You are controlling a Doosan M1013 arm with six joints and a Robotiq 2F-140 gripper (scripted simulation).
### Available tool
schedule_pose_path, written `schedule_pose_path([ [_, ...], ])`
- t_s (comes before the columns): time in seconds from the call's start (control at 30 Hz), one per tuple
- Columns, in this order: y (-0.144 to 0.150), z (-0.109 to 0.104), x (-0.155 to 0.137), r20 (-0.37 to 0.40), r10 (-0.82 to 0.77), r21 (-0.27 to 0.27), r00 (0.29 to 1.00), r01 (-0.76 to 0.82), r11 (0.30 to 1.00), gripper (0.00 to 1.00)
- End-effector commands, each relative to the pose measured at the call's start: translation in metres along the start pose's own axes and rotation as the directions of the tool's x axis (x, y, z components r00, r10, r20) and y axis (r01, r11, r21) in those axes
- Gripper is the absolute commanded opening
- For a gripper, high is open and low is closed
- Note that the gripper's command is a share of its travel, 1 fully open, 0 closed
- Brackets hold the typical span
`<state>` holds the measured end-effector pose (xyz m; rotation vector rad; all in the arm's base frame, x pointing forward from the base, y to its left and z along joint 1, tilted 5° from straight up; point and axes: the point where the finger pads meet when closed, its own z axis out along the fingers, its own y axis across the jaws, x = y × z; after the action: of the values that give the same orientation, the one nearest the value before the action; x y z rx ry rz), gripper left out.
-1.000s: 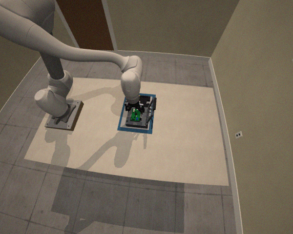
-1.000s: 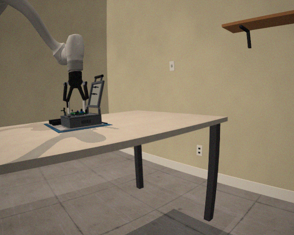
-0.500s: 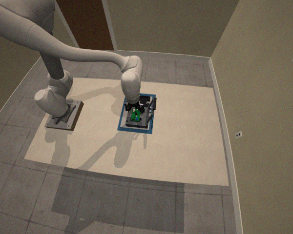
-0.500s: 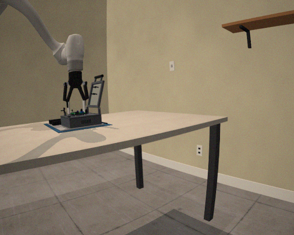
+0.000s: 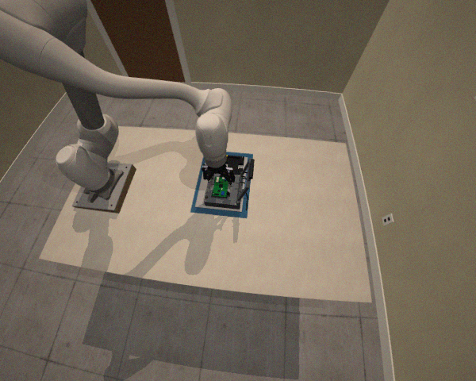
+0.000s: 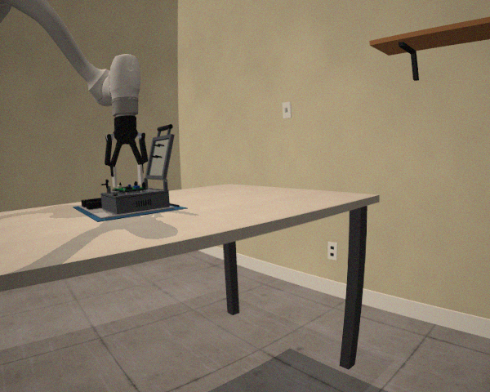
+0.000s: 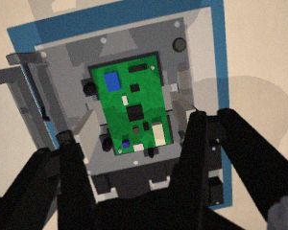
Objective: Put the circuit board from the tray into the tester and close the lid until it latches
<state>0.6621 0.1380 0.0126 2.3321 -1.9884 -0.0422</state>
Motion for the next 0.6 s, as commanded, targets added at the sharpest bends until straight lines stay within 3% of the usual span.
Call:
schedule_pose_path([
  [0.0, 0.000, -0.008, 0.000, 0.000, 0.000, 0.000, 1.000, 0.000, 1.000, 0.58],
  [0.23, 0.000, -0.024, 0.000, 0.000, 0.000, 0.000, 1.000, 0.000, 1.000, 0.58],
  [0.57, 0.000, -0.074, 0.000, 0.000, 0.000, 0.000, 1.000, 0.000, 1.000, 0.58],
])
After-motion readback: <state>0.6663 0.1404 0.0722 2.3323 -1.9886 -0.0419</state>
